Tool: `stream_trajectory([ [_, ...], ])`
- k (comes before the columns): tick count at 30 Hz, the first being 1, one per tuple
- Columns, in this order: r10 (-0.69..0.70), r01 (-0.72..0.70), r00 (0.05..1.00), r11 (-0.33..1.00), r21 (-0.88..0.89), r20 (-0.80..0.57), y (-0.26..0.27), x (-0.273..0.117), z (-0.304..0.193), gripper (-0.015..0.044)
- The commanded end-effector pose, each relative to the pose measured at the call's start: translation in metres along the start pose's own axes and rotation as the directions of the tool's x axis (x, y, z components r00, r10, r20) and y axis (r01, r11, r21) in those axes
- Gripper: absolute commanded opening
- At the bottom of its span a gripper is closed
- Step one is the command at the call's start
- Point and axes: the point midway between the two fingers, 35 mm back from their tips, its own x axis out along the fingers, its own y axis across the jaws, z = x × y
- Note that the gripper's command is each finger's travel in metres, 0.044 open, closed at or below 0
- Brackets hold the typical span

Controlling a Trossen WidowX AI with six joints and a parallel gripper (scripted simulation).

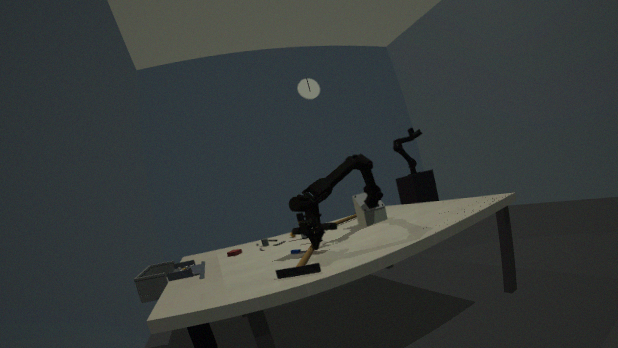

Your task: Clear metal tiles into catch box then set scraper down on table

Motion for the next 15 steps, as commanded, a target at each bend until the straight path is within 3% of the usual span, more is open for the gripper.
stream_trajectory([
  [1, 0.001, -0.001, 1.0, 1.0, 0.0, -0.004, -0.005, 0.003, 0.001, 0.0],
  [15, 0.001, -0.001, 1.0, 1.0, -0.001, -0.004, -0.018, 0.004, 0.007, 0.0],
])
